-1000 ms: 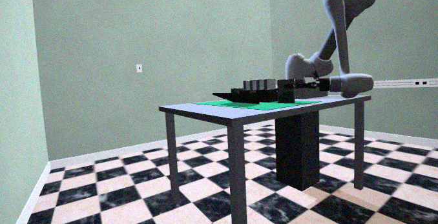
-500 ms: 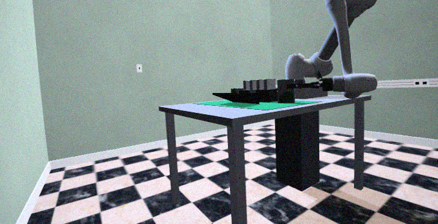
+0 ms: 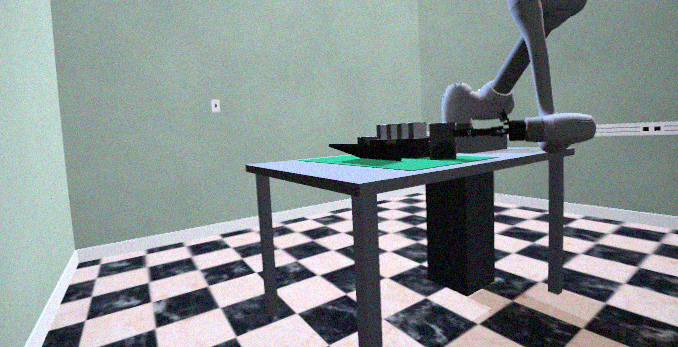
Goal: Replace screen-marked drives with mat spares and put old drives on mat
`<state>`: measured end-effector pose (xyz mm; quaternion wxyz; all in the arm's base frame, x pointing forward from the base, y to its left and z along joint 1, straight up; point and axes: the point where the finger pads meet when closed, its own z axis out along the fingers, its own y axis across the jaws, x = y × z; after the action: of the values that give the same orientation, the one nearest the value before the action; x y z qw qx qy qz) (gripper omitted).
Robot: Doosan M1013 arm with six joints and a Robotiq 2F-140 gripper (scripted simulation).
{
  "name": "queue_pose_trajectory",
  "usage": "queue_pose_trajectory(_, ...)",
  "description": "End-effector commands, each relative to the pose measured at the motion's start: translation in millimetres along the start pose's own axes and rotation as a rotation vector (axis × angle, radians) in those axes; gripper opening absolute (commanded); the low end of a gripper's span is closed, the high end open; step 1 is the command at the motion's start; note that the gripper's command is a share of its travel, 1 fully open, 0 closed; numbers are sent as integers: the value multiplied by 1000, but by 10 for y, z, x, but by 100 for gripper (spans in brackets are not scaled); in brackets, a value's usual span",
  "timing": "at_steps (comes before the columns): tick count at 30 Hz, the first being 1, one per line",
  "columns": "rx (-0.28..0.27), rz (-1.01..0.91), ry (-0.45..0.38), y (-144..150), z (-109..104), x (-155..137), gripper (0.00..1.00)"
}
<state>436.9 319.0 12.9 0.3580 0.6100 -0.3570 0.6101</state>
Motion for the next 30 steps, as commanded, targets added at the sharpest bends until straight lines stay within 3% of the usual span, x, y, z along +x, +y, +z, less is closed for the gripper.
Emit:
queue_pose_trajectory(1, 0, 1, -1, -2, -62, 5, 40)
queue_pose_trajectory(13, 0, 1, -1, -2, -315, 5, 40)
queue_pose_trajectory(30, 0, 1, -1, -2, -383, 5, 40)
